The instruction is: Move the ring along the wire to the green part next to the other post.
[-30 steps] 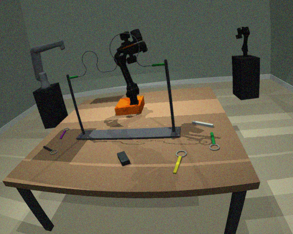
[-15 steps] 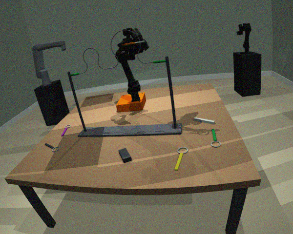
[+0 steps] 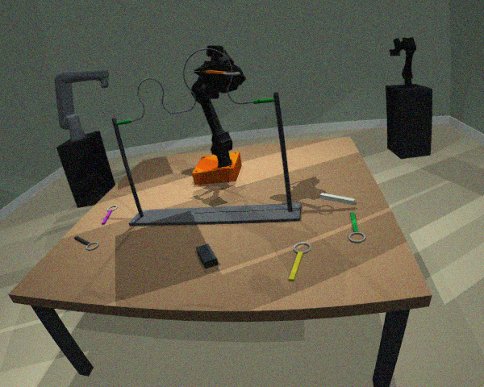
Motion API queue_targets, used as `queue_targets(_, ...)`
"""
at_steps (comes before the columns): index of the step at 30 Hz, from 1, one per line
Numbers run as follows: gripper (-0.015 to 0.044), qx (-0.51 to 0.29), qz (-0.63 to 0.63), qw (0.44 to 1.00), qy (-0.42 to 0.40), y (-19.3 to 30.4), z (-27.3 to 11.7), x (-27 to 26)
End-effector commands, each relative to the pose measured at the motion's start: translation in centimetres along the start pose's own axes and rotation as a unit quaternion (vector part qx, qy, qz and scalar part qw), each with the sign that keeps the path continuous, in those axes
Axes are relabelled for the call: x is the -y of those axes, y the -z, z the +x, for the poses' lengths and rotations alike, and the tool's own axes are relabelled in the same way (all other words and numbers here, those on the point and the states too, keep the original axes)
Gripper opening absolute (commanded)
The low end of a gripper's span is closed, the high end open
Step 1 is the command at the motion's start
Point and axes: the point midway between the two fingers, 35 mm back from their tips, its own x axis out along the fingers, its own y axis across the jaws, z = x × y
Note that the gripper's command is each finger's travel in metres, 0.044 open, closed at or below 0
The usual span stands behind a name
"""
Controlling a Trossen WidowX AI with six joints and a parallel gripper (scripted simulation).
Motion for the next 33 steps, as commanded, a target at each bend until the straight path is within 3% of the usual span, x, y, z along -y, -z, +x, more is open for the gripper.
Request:
queue_targets(1, -0.0150, 0.004, -0.026, 1.000, 0.016, -0.1, 0.0, 0.2)
queue_targets(33, -0.0150, 0.015, -0.126, 0.989, 0.073, 0.2, 0.1, -0.4)
